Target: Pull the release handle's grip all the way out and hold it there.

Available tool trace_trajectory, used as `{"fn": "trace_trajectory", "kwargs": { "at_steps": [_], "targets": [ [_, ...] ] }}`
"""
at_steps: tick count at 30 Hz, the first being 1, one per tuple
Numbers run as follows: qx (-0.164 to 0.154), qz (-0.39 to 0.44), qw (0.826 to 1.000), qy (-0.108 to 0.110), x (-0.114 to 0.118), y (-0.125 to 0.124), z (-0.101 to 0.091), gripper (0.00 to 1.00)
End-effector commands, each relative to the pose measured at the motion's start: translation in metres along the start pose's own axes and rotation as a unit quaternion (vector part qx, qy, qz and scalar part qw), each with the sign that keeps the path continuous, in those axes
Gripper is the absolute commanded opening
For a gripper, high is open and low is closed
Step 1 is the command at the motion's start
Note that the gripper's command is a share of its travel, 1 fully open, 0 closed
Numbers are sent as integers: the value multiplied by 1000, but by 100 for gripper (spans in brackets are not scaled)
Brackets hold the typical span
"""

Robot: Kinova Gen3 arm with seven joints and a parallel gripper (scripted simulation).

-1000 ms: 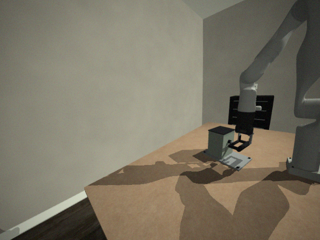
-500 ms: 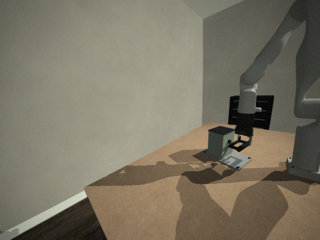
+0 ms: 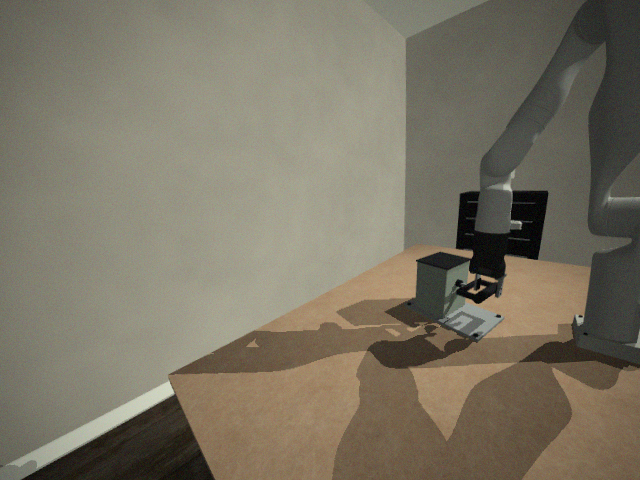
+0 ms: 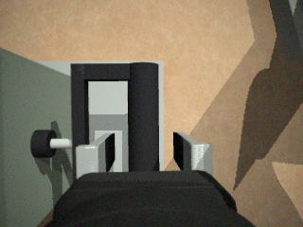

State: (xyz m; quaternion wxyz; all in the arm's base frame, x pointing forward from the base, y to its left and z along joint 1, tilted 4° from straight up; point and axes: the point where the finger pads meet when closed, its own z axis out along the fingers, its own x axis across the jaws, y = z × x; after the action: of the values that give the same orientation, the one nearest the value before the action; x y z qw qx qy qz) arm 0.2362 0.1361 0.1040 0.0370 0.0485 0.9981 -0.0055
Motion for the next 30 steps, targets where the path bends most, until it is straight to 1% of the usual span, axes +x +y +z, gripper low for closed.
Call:
{"fn": "trace_trajectory", "kwargs": {
  "at_steps": [1, 12, 30],
  "targets": [
    [3, 3, 1000, 1, 0, -3, 4, 95],
    [3, 3, 1000, 1, 0, -3, 14, 95],
    [4, 3, 1000, 1, 0, -3, 17, 95]
  ]
}}
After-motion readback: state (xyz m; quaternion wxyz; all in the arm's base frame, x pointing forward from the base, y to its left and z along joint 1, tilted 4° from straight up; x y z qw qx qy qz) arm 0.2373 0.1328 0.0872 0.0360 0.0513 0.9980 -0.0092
